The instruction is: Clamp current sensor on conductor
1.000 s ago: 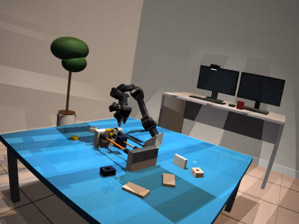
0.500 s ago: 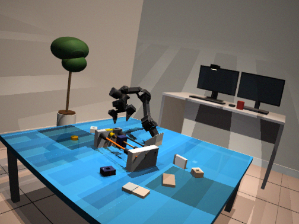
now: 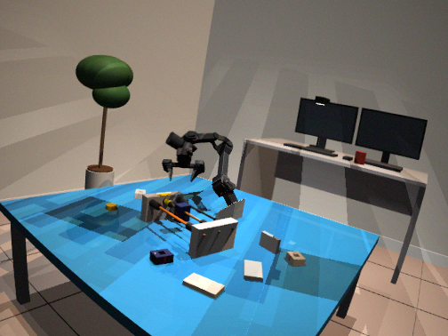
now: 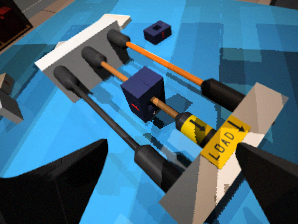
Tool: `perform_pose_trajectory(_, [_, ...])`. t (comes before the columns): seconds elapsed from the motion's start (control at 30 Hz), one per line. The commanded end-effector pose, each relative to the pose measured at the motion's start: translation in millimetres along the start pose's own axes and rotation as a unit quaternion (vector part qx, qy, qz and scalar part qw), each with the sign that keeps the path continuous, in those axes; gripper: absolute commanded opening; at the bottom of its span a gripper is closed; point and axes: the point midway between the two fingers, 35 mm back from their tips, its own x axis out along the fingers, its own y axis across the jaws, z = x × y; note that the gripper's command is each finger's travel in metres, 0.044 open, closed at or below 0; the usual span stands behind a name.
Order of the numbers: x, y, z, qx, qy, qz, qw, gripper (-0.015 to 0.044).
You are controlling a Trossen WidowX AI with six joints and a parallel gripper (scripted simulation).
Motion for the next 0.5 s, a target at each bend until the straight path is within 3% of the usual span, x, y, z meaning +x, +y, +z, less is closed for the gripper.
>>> perform_pose_trajectory(0.0, [-1,-1,0,0.003,0.001,-0.003,1.000,0.0440])
perform_pose_trajectory(0.3, [0,-1,0,0.010,0.003,-0.002,1.000,0.0440])
perform_pose_trajectory(0.43, [12,2,4,0.144,0.050,0.010,0.988,0.0440])
perform_pose_trajectory(0.47, [5,1,1,0.066,0.021,0.005,0.998,0.0440])
